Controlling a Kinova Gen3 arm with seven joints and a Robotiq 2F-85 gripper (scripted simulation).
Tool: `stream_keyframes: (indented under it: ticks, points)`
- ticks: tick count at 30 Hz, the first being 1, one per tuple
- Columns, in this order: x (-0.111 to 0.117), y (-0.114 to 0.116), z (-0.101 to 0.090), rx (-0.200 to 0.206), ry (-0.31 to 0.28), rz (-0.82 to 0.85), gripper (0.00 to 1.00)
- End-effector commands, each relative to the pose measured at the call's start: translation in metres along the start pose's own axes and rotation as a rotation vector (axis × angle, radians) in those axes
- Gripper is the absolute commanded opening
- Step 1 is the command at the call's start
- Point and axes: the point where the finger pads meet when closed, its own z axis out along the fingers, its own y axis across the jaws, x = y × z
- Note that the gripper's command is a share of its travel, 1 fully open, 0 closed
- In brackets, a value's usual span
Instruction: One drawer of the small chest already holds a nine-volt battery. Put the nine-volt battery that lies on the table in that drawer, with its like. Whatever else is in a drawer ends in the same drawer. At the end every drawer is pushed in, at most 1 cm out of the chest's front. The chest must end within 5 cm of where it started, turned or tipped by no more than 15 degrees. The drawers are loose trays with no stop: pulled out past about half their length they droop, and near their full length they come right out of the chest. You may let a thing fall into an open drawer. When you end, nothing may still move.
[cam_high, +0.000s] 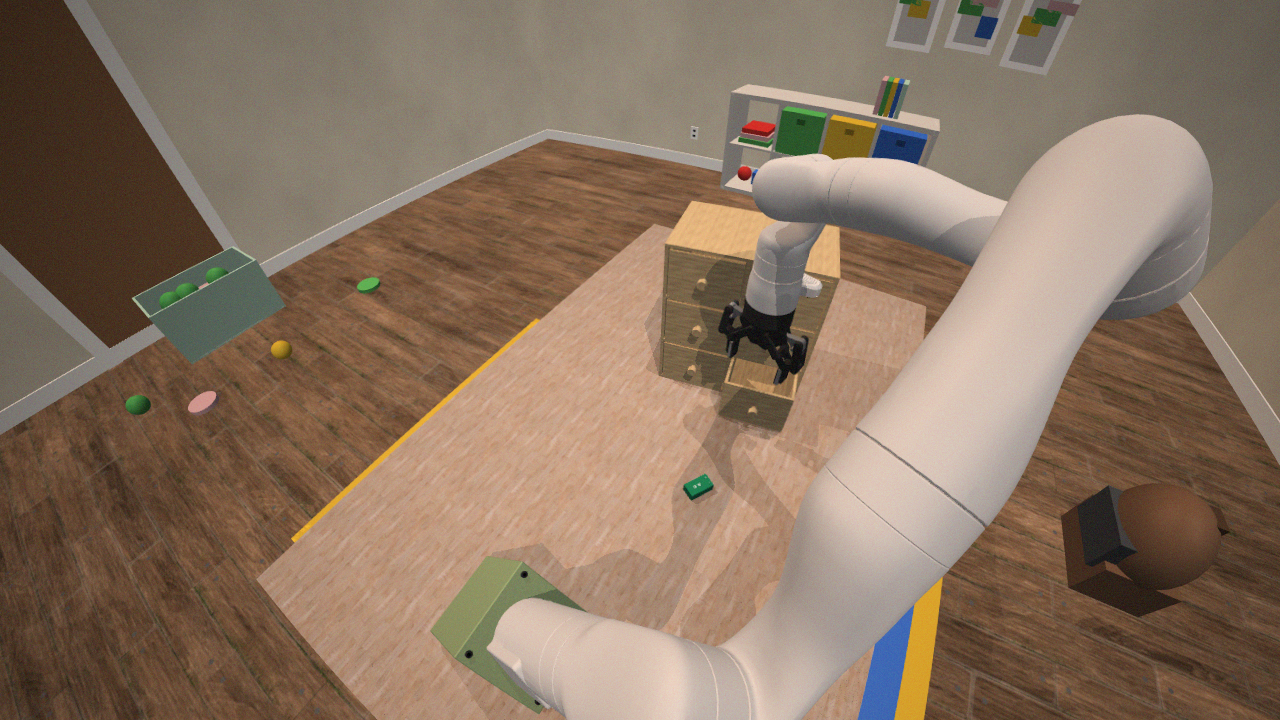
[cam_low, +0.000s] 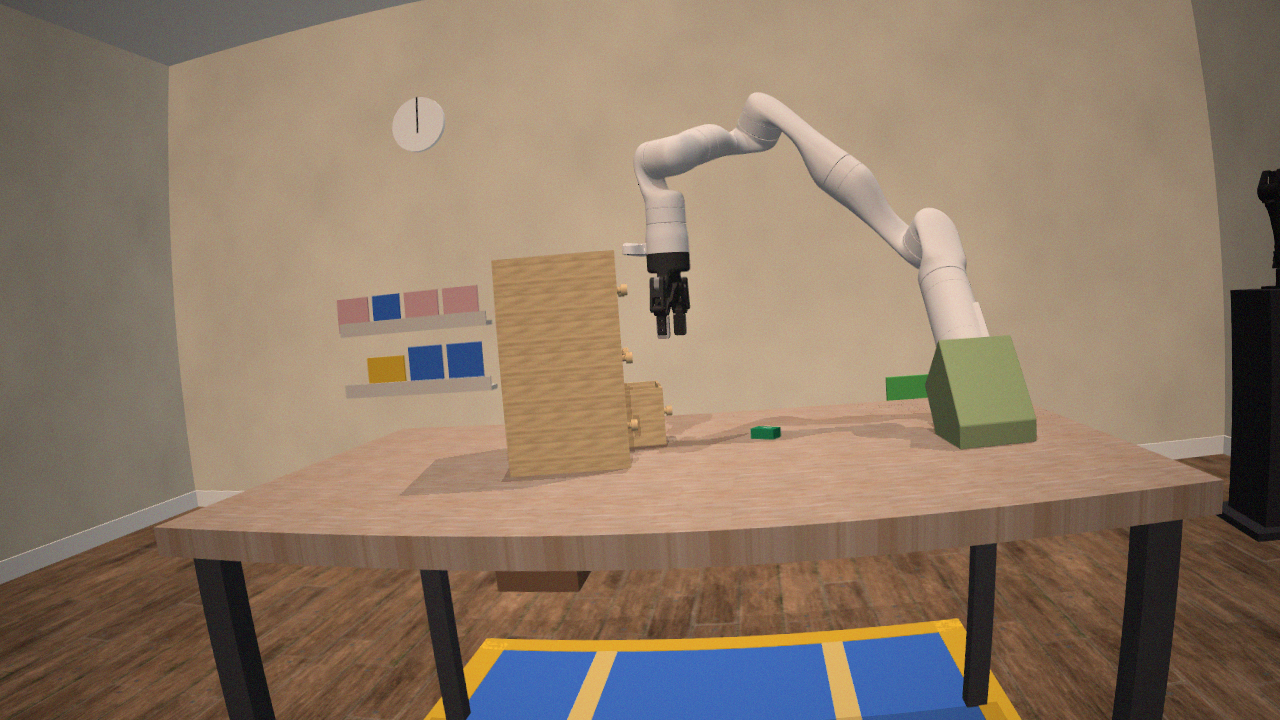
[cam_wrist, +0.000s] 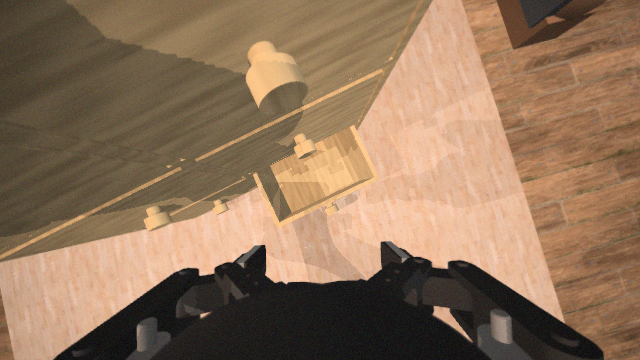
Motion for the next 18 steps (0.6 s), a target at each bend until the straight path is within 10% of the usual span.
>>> stream_keyframes:
  ticks: [1,18]
  points:
    - [0.0033,-0.002,-0.001,0.006,0.008,-0.012,1.0]
    - [0.0029,-0.0017,-0.0015,0.006,0.008,0.008,1.0]
